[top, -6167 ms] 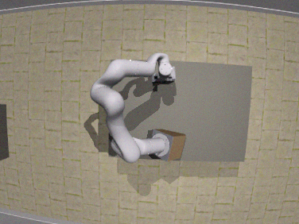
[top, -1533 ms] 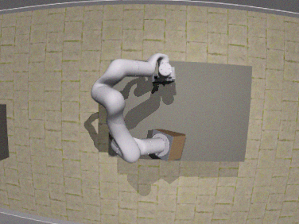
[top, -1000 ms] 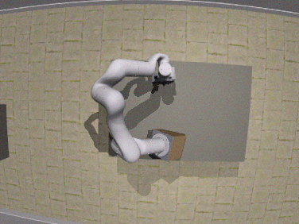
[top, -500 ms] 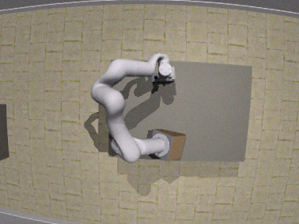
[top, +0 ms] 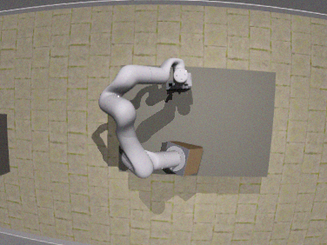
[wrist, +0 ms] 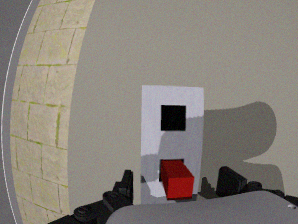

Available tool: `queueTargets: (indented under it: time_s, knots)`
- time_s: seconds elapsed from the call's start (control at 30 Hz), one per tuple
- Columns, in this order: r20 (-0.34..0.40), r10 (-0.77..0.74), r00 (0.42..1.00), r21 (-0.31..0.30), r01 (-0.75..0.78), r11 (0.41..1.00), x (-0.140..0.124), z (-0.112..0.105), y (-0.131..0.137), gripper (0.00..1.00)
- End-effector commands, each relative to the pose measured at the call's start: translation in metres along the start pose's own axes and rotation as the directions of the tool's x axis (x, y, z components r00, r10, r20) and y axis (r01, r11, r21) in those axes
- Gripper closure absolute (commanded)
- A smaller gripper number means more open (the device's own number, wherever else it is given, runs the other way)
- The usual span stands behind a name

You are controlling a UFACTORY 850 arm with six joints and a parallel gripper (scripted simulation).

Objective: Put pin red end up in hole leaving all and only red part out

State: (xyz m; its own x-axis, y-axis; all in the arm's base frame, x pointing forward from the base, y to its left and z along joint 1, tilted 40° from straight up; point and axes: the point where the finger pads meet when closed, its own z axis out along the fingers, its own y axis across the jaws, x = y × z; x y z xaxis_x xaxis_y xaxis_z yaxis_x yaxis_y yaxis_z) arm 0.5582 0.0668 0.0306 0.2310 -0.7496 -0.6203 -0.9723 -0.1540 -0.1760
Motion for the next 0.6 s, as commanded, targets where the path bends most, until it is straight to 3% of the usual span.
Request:
queueTargets:
  time_s: [0.0,0.57]
  knots:
    - [0.000,0.000,1.000,0.001,0.000,1.000,0.000,-0.002,-0.001,0.00]
    - [0.000,0.000,1.000,0.001,0.000,1.000,0.000,-0.014,-0.001,0.00]
